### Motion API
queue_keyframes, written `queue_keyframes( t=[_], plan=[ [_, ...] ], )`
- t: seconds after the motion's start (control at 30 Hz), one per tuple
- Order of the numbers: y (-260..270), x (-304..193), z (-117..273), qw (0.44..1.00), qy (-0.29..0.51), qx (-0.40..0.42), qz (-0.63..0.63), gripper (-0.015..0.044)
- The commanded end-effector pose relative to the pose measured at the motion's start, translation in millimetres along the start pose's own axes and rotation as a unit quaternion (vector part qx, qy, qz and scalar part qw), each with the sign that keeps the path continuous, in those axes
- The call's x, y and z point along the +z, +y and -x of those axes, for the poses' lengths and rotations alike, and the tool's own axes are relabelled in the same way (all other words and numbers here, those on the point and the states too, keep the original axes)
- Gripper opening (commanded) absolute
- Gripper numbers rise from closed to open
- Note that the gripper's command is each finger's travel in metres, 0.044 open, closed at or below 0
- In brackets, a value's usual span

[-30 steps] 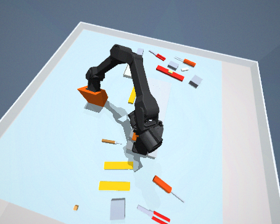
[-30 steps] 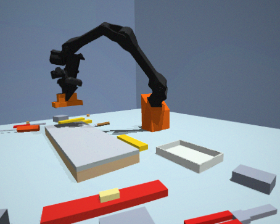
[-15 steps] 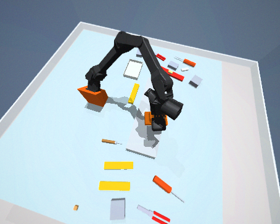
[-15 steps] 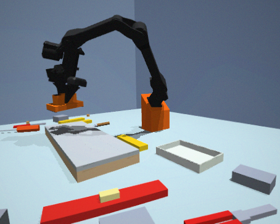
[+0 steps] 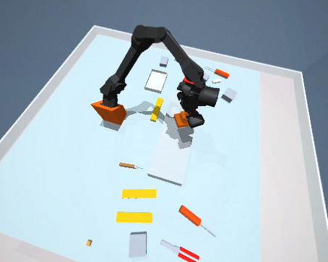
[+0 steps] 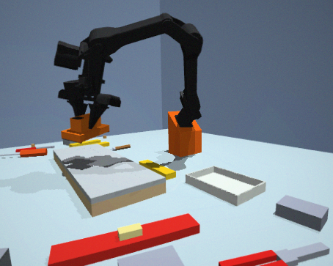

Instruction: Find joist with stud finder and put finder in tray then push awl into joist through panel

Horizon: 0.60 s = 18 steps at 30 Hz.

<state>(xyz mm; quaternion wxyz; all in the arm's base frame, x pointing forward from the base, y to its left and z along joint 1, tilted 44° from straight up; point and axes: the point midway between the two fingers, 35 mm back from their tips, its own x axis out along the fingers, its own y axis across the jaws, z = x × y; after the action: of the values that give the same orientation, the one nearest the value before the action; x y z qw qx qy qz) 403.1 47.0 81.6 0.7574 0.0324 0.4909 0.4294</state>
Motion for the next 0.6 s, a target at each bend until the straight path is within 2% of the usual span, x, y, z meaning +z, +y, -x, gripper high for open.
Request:
queue_keyframes(
  t=[0.0, 0.57],
  plan=[
    [32.9, 12.2, 1.0, 0.999, -0.005, 0.004, 0.037, 0.0],
    [154.5, 28.8, -1.7, 0.983, -0.015, 0.035, 0.179, 0.0]
  ],
)
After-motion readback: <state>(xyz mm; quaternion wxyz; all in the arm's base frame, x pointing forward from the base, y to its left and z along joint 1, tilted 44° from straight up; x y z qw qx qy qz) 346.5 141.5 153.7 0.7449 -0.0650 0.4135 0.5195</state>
